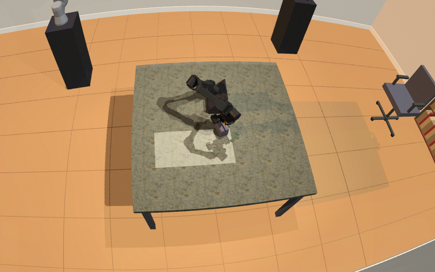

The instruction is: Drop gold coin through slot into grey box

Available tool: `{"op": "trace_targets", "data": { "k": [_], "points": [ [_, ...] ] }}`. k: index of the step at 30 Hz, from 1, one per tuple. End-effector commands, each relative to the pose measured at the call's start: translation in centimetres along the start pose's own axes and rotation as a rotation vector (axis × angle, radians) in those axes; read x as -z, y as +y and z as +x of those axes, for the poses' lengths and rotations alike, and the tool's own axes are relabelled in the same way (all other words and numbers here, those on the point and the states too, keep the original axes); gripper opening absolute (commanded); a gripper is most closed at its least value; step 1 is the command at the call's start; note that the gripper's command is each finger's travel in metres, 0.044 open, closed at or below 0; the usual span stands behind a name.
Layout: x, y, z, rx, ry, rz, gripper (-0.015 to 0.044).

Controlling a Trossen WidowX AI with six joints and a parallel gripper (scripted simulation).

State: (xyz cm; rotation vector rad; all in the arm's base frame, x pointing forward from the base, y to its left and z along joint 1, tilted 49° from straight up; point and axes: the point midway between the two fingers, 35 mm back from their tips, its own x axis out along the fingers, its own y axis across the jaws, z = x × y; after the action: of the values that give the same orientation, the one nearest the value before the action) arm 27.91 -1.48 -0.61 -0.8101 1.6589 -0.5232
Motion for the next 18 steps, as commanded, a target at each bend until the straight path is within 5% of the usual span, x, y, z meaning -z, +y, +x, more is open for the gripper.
{"op": "trace_targets", "data": {
  "k": [1, 18],
  "points": [
    [0.22, -0.16, -0.10, 0.000, 0.000, -0.003, 0.0000],
    [0.18, -0.13, 0.11, 0.000, 0.001, -0.001, 0.0000]
  ]
}}
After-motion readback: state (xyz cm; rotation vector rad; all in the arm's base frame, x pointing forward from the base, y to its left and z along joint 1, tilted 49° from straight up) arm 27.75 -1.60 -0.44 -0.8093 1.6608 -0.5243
